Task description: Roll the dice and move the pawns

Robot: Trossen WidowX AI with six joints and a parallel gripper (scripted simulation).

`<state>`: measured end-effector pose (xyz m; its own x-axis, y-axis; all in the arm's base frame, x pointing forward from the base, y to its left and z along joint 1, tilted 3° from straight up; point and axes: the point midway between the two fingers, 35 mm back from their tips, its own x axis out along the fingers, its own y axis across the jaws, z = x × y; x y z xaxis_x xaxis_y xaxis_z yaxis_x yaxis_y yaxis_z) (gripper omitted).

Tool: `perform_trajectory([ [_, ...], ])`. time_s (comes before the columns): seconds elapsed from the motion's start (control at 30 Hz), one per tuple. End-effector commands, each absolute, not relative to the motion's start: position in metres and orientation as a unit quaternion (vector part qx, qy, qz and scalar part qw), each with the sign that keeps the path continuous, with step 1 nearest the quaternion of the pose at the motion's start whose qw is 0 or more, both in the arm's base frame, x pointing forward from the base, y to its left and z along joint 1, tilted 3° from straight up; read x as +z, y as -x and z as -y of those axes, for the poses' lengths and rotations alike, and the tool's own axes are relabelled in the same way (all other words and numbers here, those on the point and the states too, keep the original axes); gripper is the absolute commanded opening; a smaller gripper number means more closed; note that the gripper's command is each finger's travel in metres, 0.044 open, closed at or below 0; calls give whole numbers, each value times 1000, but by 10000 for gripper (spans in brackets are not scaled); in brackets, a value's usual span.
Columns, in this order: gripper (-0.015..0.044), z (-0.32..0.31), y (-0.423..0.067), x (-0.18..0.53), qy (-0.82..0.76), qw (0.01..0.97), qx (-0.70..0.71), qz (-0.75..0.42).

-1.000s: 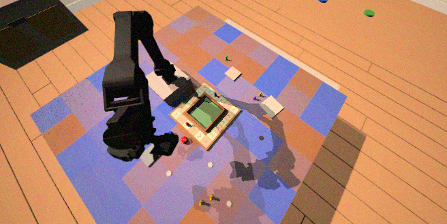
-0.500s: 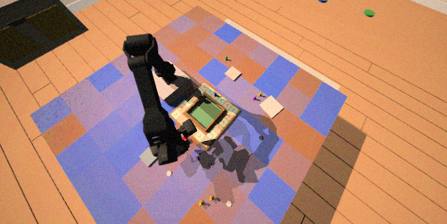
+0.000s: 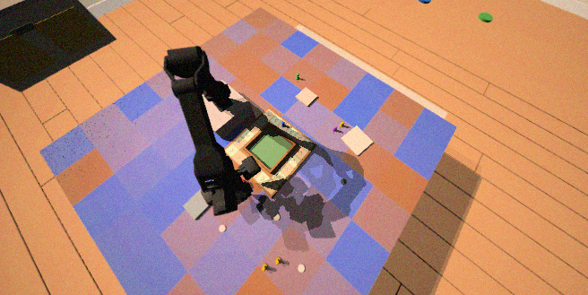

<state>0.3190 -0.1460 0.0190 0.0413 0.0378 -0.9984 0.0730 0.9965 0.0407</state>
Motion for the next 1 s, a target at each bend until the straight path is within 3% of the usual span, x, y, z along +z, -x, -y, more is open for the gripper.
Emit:
perform_trajectory([
  [0.0, 275, 143, -318, 6, -42, 717, -7, -695],
  [0.97, 275, 140, -319, -33, -42, 717, -7, -695],
])
